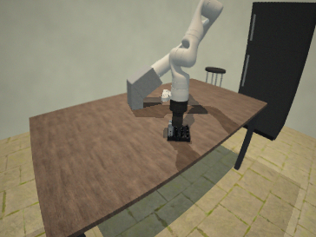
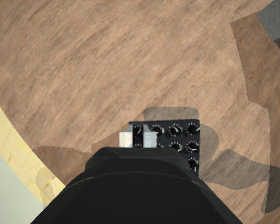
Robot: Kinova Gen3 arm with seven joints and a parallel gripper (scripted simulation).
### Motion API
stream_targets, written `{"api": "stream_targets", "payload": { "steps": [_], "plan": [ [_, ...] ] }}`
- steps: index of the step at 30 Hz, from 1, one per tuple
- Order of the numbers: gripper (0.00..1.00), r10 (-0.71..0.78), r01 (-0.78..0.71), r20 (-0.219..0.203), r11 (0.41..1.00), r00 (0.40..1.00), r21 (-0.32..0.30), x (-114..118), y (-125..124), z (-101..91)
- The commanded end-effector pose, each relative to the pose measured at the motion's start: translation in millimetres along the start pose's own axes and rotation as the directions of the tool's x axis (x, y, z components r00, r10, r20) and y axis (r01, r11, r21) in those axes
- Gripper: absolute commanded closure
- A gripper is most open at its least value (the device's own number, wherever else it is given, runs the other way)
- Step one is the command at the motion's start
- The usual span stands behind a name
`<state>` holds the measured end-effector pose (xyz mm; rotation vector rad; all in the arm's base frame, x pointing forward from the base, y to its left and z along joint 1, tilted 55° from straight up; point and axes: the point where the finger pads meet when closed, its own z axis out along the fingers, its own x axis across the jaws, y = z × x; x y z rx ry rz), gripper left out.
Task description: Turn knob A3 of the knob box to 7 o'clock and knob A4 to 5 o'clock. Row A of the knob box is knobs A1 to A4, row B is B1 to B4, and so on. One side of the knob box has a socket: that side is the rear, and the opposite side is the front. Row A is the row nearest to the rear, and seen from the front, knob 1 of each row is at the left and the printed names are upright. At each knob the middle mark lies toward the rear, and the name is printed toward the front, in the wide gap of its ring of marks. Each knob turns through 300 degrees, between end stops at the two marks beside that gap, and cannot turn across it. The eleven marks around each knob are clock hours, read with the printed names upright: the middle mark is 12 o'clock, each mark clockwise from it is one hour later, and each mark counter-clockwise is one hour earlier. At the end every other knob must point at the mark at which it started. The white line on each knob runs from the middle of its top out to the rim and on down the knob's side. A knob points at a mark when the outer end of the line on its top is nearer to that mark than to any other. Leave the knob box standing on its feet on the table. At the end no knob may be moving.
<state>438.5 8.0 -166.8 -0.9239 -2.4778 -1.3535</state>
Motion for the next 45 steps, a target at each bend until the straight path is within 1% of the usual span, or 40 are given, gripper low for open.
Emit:
{"api": "stream_targets", "payload": {
  "steps": [1, 4, 5, 30, 34, 41, 45],
  "plan": [
    [0.70, 0.000, 0.000, 0.002, 1.000, 1.000, 0.000, -1, 0, -1.0],
    [0.70, 0.000, 0.000, 0.002, 1.000, 1.000, 0.000, -1, 0, -1.0],
    [0.54, 0.000, 0.000, 0.002, 1.000, 1.000, 0.000, -1, 0, -1.0],
    [0.54, 0.000, 0.000, 0.002, 1.000, 1.000, 0.000, -1, 0, -2.4],
    [0.54, 0.000, 0.000, 0.002, 1.000, 1.000, 0.000, -1, 0, -9.2],
    [0.54, 0.000, 0.000, 0.002, 1.000, 1.000, 0.000, -1, 0, -28.8],
    [0.54, 0.000, 0.000, 0.002, 1.000, 1.000, 0.000, -1, 0, -36.6]
  ]
}}
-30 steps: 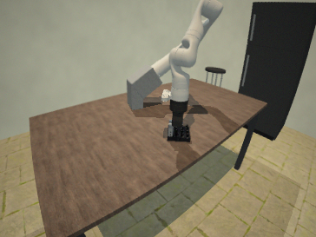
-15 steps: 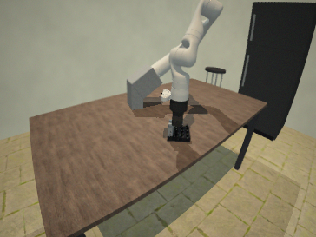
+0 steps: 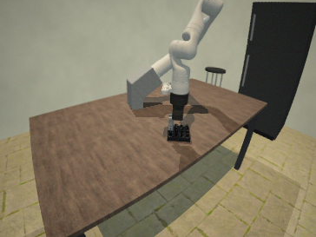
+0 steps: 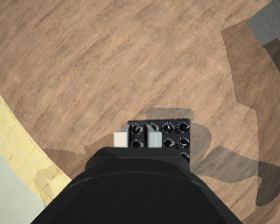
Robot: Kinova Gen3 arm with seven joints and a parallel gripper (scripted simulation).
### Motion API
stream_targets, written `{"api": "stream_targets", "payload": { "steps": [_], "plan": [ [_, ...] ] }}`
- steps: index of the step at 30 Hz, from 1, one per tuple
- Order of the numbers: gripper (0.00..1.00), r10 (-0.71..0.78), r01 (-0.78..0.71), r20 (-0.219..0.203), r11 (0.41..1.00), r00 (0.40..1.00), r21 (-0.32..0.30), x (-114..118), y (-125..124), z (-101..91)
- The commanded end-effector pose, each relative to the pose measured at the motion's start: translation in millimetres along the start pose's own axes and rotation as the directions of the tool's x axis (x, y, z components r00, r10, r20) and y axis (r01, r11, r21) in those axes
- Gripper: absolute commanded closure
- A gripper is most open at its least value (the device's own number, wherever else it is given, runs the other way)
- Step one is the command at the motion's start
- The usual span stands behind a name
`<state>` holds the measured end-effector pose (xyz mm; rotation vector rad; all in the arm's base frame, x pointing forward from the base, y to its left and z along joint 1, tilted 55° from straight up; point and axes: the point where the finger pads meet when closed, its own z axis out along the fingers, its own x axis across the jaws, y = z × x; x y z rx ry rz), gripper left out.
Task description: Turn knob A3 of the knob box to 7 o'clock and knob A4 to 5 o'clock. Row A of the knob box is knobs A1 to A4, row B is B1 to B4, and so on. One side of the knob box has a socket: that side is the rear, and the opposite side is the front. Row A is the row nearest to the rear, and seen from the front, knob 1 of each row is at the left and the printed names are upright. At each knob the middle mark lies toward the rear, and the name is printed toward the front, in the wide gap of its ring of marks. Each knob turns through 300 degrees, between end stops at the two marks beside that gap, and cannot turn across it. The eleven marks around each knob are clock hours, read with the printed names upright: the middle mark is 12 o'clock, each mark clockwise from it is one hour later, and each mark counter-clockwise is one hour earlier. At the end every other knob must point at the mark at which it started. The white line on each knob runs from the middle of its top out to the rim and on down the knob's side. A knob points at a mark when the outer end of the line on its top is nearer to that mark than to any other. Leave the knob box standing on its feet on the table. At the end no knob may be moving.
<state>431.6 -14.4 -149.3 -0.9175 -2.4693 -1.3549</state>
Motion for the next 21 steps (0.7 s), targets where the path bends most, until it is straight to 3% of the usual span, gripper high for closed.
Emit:
{"api": "stream_targets", "payload": {
  "steps": [1, 21],
  "plan": [
    [0.54, -0.002, 0.002, 0.011, 1.000, 1.000, 0.000, -3.6, 0.8, -7.6],
    [0.54, -0.003, 0.003, 0.011, 1.000, 1.000, 0.000, -3.6, 0.8, -9.9]
  ]
}}
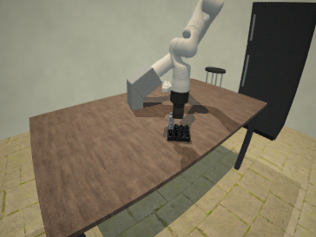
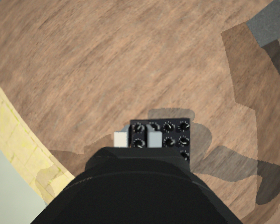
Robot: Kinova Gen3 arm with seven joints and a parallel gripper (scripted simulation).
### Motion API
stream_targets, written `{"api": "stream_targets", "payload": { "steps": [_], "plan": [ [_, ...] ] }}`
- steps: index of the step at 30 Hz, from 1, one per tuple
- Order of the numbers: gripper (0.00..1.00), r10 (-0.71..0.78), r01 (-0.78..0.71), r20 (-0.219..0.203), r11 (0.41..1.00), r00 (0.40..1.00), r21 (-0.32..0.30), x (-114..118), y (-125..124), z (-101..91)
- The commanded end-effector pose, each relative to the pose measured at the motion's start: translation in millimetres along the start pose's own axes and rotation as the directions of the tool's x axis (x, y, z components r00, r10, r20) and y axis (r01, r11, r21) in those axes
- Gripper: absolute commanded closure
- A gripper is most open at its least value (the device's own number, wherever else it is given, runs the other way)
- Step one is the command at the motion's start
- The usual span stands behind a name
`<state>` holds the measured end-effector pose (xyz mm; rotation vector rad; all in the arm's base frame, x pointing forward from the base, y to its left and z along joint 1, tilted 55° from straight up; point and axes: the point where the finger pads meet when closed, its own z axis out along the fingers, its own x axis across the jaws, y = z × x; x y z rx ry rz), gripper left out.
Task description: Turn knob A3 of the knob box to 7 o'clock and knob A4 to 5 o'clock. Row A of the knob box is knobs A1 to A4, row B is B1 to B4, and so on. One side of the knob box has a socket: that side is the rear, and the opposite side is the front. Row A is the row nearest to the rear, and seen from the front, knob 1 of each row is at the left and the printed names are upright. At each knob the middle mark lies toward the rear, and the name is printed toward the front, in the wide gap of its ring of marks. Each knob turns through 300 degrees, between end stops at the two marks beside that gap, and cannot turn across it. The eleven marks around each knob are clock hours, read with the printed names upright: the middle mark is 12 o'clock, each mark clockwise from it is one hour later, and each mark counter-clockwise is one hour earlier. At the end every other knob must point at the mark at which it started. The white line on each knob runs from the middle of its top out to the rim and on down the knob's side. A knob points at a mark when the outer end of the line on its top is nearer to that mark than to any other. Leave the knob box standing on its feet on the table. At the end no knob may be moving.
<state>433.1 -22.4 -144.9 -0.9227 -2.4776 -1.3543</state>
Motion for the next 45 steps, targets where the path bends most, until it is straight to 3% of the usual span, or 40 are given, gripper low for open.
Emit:
{"api": "stream_targets", "payload": {
  "steps": [1, 15, 19, 25, 30, 32, 38, 45],
  "plan": [
    [0.54, -0.002, 0.002, 0.002, 1.000, 1.000, 0.000, -0.8, -0.1, -1.1],
    [0.54, -0.121, 0.121, -0.008, 0.993, 0.993, -0.004, 1.0, -1.3, -0.9],
    [0.54, -0.215, 0.215, -0.014, 0.977, 0.976, -0.008, 2.2, -2.1, -0.9],
    [0.54, -0.400, 0.399, -0.022, 0.917, 0.916, -0.018, 3.8, -3.1, -1.2],
    [0.54, -0.573, 0.573, -0.024, 0.819, 0.819, -0.028, 4.8, -3.5, -2.1],
    [0.54, -0.573, 0.573, -0.024, 0.819, 0.819, -0.028, 4.8, -3.5, -2.1],
    [0.54, -0.769, 0.768, -0.018, 0.640, 0.640, -0.038, 5.0, -3.2, -4.2],
    [0.54, -0.928, 0.927, -0.006, 0.373, 0.373, -0.038, 4.1, -2.1, -8.0]
  ]
}}
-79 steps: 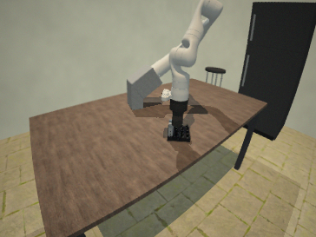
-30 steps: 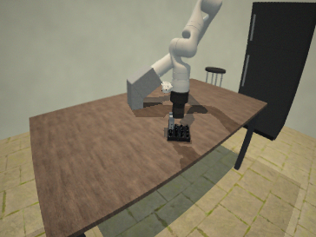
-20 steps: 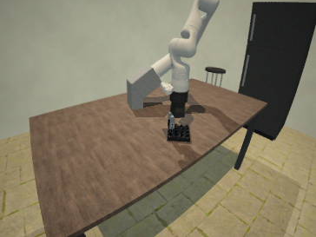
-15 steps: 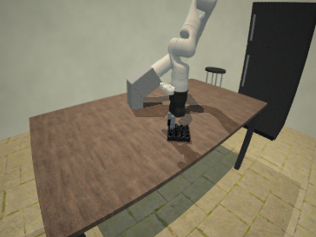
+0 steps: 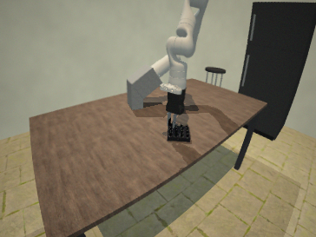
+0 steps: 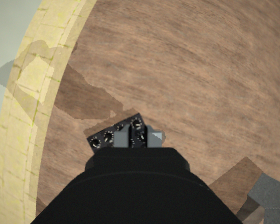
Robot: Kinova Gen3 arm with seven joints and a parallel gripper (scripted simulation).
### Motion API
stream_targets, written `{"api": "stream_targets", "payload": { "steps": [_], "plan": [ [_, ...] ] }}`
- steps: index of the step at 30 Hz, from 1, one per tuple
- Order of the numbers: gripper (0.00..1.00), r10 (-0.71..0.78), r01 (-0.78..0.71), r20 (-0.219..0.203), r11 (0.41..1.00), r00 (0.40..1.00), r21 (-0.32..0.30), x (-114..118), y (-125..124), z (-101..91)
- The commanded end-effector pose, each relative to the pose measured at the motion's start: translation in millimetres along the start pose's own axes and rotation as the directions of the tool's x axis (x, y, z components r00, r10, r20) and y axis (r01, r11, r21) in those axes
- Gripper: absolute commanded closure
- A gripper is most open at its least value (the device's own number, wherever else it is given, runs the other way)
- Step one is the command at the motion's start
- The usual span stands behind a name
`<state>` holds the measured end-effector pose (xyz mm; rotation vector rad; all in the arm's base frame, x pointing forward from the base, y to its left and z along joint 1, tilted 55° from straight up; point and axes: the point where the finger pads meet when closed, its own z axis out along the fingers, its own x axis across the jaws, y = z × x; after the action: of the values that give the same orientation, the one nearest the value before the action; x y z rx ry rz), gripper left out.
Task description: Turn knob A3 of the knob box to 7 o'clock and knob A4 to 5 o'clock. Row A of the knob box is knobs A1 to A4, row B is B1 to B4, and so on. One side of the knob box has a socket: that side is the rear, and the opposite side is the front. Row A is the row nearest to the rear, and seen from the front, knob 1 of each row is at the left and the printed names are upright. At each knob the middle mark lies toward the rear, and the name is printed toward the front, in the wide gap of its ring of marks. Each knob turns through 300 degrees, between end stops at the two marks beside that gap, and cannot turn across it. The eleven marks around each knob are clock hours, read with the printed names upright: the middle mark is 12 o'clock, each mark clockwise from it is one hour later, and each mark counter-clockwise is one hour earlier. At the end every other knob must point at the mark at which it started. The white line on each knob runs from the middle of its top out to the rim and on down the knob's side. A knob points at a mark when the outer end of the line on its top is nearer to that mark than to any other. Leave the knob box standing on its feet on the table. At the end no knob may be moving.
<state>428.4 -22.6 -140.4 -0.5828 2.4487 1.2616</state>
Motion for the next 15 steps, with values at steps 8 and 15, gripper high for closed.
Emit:
{"api": "stream_targets", "payload": {
  "steps": [8, 15],
  "plan": [
    [0.54, -0.268, 0.267, 0.015, 0.963, 0.963, 0.018, 0.3, -2.7, -8.8],
    [0.54, -0.468, 0.467, 0.007, 0.883, 0.884, 0.034, -0.8, -3.6, -13.3]
  ]
}}
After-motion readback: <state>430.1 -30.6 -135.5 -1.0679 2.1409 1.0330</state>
